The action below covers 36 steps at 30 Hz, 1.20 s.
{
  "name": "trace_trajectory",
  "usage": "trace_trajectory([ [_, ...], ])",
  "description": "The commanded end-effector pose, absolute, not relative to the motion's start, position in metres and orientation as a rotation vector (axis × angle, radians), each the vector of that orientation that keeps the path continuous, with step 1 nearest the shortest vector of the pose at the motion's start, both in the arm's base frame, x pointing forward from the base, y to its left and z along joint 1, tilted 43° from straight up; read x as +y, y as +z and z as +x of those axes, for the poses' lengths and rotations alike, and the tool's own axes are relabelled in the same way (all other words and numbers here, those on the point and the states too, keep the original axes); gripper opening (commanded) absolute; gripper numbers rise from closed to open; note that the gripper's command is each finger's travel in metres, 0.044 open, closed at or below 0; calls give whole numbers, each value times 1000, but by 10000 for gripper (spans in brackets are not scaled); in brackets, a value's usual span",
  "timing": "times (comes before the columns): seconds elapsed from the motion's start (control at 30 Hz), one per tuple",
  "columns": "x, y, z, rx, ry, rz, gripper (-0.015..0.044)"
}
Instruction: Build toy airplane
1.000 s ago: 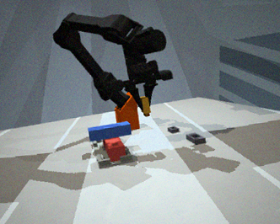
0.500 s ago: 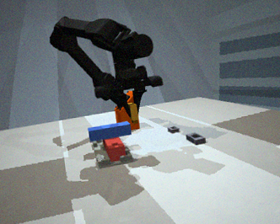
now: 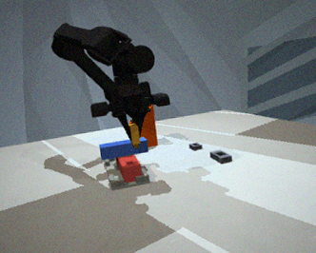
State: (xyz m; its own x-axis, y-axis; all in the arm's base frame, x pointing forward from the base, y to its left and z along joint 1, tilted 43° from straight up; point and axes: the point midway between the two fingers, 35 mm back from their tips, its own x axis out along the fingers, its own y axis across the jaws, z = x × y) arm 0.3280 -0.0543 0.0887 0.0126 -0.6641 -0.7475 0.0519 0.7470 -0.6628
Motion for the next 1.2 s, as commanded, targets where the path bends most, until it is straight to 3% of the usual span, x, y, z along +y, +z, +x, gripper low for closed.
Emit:
trace_trajectory([
  [0.0, -66, 99, 330, 1453, -611, -541, 0],
  [0.1, -70, 102, 330, 1454, -615, -545, 0],
  [0.2, -71, 102, 330, 1454, -615, -545, 67],
  [1.17, -71, 103, 331, 1454, -616, -545, 67],
])
